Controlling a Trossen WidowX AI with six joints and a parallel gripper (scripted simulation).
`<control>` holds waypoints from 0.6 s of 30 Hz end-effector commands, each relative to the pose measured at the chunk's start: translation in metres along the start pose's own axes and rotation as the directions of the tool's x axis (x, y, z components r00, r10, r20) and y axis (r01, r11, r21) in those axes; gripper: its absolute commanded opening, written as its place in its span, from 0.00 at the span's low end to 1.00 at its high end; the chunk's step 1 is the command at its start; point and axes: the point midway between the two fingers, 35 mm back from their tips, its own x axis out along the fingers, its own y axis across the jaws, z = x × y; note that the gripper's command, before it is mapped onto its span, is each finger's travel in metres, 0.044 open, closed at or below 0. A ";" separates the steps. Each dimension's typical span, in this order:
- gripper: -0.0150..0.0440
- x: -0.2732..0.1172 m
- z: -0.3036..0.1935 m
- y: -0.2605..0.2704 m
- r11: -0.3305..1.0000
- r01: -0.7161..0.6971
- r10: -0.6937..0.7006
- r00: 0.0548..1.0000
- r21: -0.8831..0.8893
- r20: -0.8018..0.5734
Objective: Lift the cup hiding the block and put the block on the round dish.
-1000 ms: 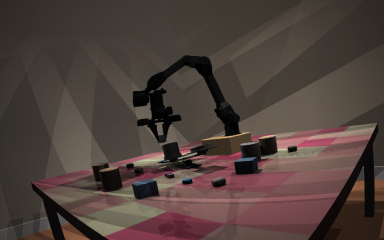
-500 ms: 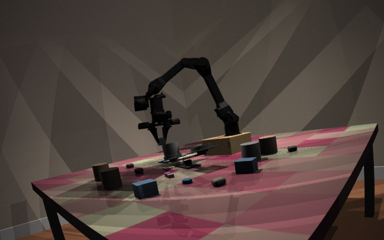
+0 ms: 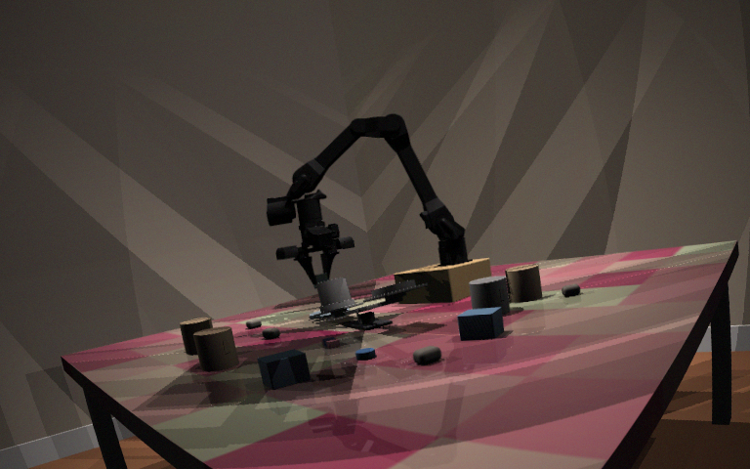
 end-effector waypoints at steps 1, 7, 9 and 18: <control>0.25 0.005 -0.011 0.009 1.000 -0.010 0.010 1.000 -0.005 -0.003; 0.25 0.010 -0.018 0.014 1.000 -0.016 0.016 1.000 -0.007 -0.002; 0.25 0.015 -0.019 0.014 1.000 -0.016 0.016 1.000 -0.007 -0.002; 0.25 0.049 -0.018 0.015 1.000 -0.016 0.016 1.000 -0.007 -0.002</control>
